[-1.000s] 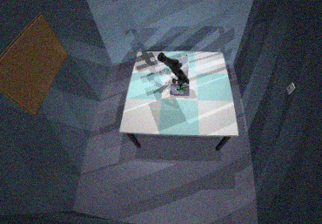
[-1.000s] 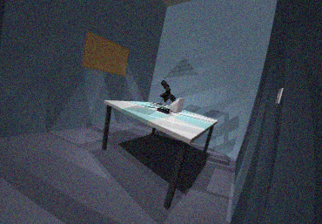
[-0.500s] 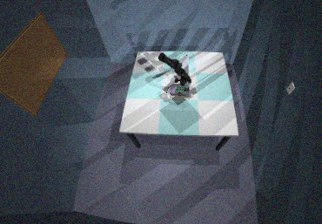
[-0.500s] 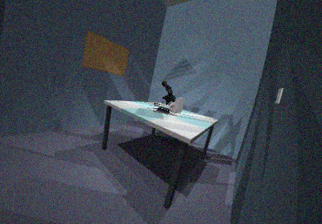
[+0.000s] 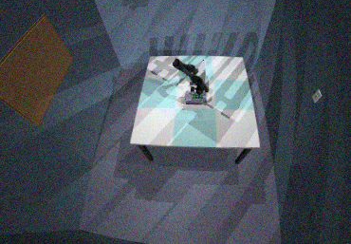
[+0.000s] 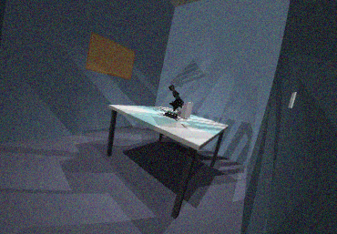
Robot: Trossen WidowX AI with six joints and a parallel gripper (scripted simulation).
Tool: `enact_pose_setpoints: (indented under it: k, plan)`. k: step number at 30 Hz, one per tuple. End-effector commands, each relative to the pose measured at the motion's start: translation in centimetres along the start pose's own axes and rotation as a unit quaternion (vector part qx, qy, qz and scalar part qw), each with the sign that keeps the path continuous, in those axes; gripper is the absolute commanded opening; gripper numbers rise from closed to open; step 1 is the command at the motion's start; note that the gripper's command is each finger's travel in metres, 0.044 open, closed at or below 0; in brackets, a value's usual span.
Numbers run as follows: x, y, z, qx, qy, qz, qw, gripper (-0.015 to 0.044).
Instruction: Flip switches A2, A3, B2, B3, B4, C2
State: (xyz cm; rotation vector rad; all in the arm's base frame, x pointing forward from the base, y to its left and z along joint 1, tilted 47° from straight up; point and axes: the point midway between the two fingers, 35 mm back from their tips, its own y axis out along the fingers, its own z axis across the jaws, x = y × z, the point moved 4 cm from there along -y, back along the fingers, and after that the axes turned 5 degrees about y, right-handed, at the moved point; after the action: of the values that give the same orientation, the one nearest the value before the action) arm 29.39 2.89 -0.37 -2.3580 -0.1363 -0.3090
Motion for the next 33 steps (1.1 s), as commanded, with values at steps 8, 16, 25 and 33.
enact_pose_setpoints:
  k: [8, 16, 25, 33]
  plan:
    - [-0.25, 1.52, 0.06, -0.004, -0.007, 0.003, 1.000, 0.0000]
    - [-0.25, 1.52, 0.06, -0.004, -0.007, 0.003, 1.000, 0.0000]
    - [-0.25, 1.52, 0.06, -0.004, -0.007, 0.003, 1.000, 0.0000]
    - [-0.25, 1.52, 0.06, -0.004, -0.007, 0.003, 1.000, 0.0000]
